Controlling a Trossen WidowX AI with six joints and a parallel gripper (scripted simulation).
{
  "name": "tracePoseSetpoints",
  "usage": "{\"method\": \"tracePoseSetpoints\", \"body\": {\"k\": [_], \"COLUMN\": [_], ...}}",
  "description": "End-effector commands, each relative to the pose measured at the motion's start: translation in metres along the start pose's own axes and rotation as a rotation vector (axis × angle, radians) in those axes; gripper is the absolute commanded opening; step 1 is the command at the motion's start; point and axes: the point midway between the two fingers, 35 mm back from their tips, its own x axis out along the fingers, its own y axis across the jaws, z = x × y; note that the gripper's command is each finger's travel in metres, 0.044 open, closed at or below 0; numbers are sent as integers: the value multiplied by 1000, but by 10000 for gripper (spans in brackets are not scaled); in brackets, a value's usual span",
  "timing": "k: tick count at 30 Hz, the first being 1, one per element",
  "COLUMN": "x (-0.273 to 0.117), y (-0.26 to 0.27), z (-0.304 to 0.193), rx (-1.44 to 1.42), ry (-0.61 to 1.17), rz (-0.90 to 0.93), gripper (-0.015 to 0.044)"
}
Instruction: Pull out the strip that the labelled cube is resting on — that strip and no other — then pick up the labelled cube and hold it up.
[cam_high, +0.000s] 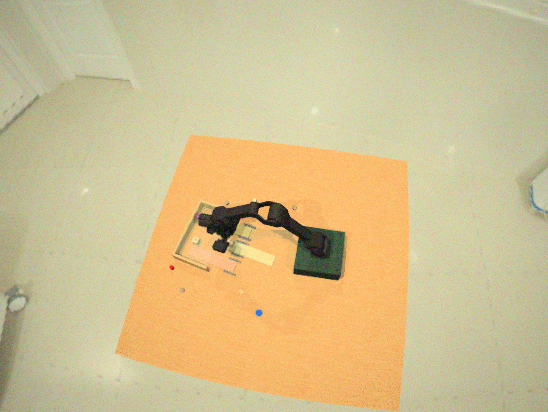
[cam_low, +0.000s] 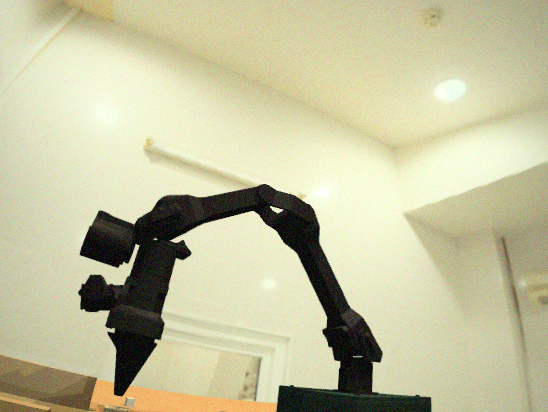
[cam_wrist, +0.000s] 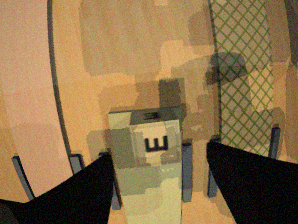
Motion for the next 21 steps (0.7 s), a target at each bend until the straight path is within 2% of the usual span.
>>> {"method": "tracePoseSetpoints", "body": {"k": [1, 21], "x": [8, 41], "y": [0, 0], "z": [-1, -2], "rx": [-5, -5], "ry": [7, 7], "rz": [1, 1], "gripper": [250, 250]}}
